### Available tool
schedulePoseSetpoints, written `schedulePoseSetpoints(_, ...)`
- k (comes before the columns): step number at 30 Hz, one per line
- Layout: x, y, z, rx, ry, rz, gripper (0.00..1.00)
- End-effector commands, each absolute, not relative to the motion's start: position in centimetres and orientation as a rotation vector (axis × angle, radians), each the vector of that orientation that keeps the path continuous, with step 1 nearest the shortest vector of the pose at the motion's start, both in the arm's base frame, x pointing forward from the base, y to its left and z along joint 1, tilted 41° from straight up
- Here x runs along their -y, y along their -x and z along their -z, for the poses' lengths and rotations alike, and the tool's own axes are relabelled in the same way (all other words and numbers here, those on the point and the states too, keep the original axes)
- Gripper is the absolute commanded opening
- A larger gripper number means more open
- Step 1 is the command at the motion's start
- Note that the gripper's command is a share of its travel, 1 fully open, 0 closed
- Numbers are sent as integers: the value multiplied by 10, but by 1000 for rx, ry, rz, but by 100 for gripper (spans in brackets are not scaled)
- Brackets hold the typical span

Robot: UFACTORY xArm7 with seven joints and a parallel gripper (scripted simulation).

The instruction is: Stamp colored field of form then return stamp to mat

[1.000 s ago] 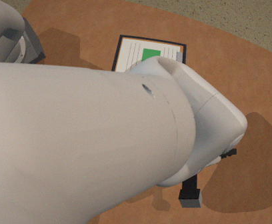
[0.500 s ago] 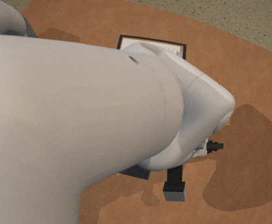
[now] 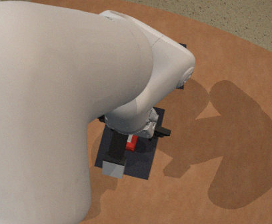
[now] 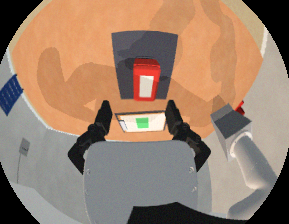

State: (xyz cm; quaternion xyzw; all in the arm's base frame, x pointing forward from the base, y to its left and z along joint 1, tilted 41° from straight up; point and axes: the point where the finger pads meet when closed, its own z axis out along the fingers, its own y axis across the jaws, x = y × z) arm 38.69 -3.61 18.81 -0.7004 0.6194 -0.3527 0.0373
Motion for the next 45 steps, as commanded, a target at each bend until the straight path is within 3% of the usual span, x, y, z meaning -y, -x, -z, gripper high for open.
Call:
schedulePoseSetpoints(1, 36, -378, -183, -1939, 2138, 1083, 100)
schedulePoseSetpoints(45, 4, -356, -216, -2020, 2060, 1054, 100)
